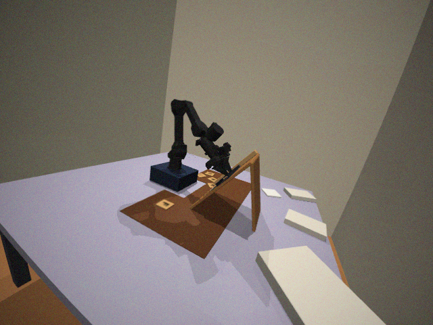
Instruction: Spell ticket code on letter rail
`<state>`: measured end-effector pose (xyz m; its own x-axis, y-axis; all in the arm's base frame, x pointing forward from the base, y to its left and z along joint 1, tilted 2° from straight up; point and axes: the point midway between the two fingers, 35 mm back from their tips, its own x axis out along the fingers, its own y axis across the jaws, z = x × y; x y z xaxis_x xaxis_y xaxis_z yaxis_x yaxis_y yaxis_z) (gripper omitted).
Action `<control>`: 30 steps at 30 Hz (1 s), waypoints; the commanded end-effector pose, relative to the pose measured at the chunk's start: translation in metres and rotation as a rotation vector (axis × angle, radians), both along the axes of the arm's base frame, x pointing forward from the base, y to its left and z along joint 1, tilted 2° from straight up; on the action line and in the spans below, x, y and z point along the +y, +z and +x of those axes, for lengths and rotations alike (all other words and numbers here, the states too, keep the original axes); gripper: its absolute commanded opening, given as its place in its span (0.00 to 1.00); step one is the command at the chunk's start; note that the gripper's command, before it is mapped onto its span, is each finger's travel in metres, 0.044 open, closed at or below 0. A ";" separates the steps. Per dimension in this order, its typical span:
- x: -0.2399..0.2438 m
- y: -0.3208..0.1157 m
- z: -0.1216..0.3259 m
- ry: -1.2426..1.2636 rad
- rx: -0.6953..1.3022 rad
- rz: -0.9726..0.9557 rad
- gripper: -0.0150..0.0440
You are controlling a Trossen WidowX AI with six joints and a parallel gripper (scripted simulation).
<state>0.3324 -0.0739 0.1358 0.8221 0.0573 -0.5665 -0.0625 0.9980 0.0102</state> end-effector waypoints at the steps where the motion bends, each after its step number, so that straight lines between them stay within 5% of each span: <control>1: 0.002 0.001 0.000 -0.004 -0.003 0.000 0.25; 30: 0.019 0.001 -0.001 -0.004 -0.003 0.001 0.25</control>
<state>0.3316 -0.0567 0.1360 0.8224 0.0580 -0.5660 -0.0626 0.9980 0.0113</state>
